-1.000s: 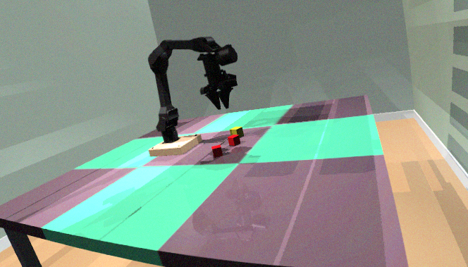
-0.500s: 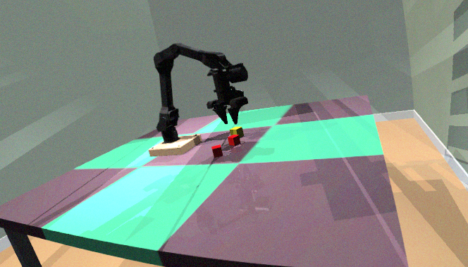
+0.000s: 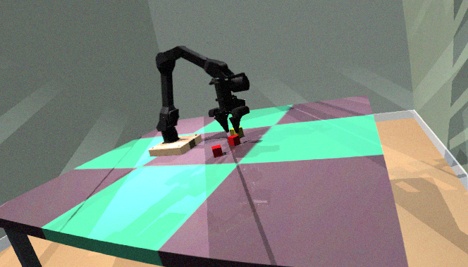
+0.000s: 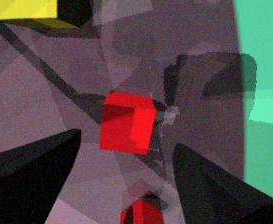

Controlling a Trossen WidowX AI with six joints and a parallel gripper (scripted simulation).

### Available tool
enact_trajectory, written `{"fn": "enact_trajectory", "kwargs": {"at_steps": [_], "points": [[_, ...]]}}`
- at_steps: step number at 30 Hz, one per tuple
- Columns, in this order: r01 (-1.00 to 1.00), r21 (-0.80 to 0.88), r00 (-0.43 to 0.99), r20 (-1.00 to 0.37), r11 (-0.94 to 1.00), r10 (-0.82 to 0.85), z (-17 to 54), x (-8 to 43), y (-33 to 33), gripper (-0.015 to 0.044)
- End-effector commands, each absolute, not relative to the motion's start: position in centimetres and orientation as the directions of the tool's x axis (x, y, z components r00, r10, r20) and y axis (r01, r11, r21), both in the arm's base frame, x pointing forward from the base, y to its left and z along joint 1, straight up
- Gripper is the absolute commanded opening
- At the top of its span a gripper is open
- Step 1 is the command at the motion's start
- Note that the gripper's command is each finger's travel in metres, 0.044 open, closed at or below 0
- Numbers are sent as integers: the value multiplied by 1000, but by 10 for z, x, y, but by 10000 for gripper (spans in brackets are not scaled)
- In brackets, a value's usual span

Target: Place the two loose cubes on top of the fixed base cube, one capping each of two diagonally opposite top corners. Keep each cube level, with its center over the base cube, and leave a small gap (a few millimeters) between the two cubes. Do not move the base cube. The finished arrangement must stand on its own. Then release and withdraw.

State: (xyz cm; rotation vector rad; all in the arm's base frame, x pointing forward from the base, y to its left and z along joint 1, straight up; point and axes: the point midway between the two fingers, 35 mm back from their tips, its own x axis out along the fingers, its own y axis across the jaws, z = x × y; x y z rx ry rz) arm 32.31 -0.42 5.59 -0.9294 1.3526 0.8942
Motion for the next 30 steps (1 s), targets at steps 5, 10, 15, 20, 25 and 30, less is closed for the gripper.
{"fn": "enact_trajectory", "kwargs": {"at_steps": [5, 10, 15, 20, 25, 30], "points": [[-926, -21, 22, -1000, 377, -2, 42, 323, -3, 265], [-926, -21, 22, -1000, 377, -2, 34, 323, -3, 265], [-926, -21, 22, -1000, 377, -2, 26, 323, -3, 265], [-926, -21, 22, -1000, 377, -2, 24, 322, -3, 212], [-926, -21, 22, -1000, 377, -2, 24, 322, -3, 105], [-926, -21, 22, -1000, 377, -2, 28, 323, -3, 105]]}}
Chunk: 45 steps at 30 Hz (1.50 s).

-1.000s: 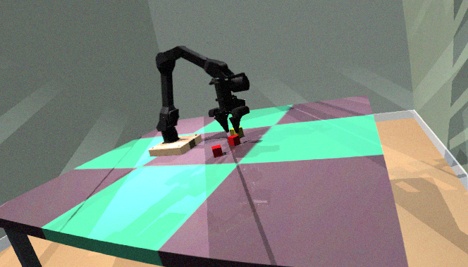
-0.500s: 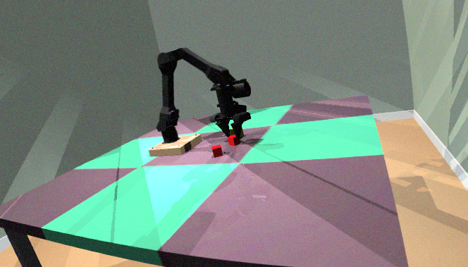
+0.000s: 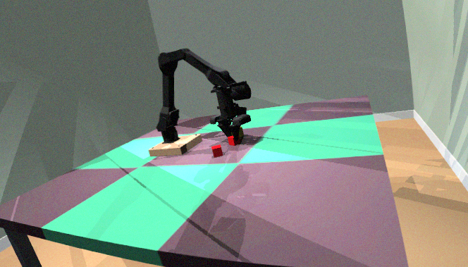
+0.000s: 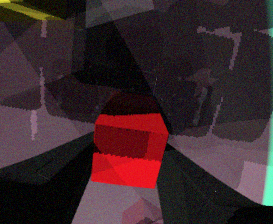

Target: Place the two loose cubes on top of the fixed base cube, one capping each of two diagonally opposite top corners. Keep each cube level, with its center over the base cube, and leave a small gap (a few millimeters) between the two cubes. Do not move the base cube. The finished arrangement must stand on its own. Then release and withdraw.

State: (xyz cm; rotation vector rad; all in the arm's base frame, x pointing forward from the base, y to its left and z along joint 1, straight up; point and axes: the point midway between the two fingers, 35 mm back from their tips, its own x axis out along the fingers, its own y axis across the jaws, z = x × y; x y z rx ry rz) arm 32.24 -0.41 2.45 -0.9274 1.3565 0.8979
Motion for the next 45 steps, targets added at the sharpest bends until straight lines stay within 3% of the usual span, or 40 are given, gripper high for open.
{"fn": "enact_trajectory", "kwargs": {"at_steps": [1, 36, 45], "points": [[-926, -21, 22, -1000, 377, -2, 31, 324, -3, 105], [-925, -21, 22, -1000, 380, -2, 133, 321, -3, 105], [-849, -18, 22, -1000, 528, 0, 124, 311, 21, 105]]}}
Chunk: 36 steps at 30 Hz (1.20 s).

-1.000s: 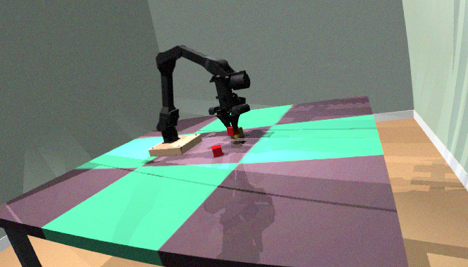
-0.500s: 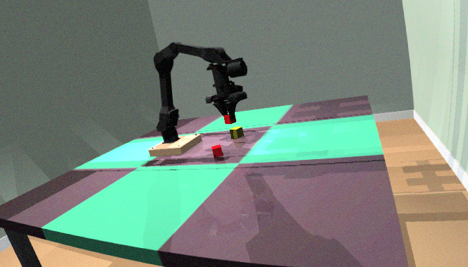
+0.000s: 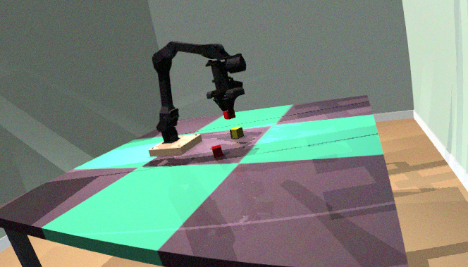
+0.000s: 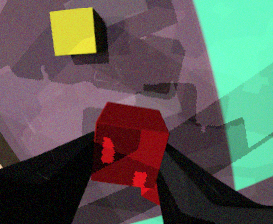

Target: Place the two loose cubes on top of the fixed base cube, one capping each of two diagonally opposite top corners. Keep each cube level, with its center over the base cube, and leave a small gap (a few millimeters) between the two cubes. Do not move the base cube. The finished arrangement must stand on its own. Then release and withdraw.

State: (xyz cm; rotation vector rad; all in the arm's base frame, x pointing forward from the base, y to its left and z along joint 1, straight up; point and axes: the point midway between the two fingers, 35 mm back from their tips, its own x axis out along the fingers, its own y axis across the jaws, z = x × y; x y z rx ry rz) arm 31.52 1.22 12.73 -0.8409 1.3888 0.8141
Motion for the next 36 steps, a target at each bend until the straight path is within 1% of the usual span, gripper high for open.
{"fn": "enact_trajectory", "kwargs": {"at_steps": [1, 24, 36], "points": [[-838, -18, 22, -1000, 545, 0, 123, 310, 24, 105], [-509, -6, 19, -1000, 861, 4, 95, 272, 80, 105], [-483, -5, 19, -1000, 875, 5, 93, 270, 83, 105]]}}
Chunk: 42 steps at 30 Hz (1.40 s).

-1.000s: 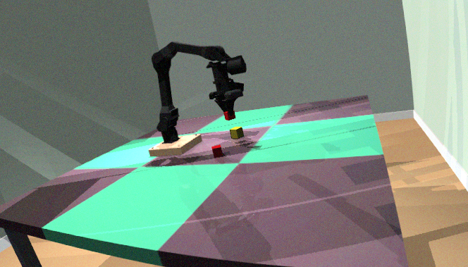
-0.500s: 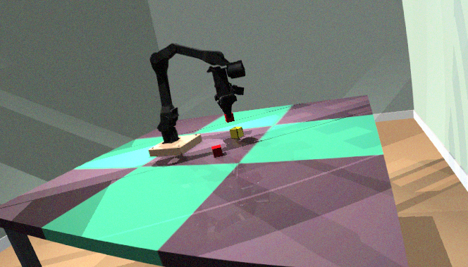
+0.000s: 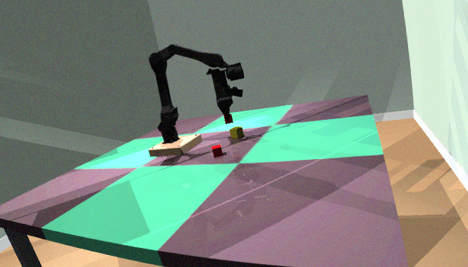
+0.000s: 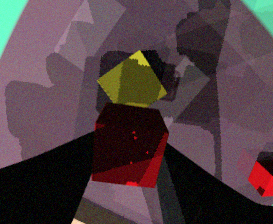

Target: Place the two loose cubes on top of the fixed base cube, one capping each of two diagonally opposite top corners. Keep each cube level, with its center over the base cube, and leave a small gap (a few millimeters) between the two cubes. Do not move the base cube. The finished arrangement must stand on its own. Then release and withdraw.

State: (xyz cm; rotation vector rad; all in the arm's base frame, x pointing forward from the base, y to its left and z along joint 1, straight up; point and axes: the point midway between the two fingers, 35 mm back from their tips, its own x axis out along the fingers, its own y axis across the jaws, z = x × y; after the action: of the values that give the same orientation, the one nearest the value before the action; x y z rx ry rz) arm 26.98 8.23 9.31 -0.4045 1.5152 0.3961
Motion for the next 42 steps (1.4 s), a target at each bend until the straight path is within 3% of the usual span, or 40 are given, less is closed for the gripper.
{"fn": "enact_trajectory", "kwargs": {"at_steps": [1, 41, 42], "points": [[-483, -5, 19, -1000, 875, 5, 93, 270, 83, 105], [-484, -5, 18, -1000, 875, 5, 65, 269, 84, 105], [-484, -5, 18, -1000, 875, 5, 65, 269, 84, 131]]}}
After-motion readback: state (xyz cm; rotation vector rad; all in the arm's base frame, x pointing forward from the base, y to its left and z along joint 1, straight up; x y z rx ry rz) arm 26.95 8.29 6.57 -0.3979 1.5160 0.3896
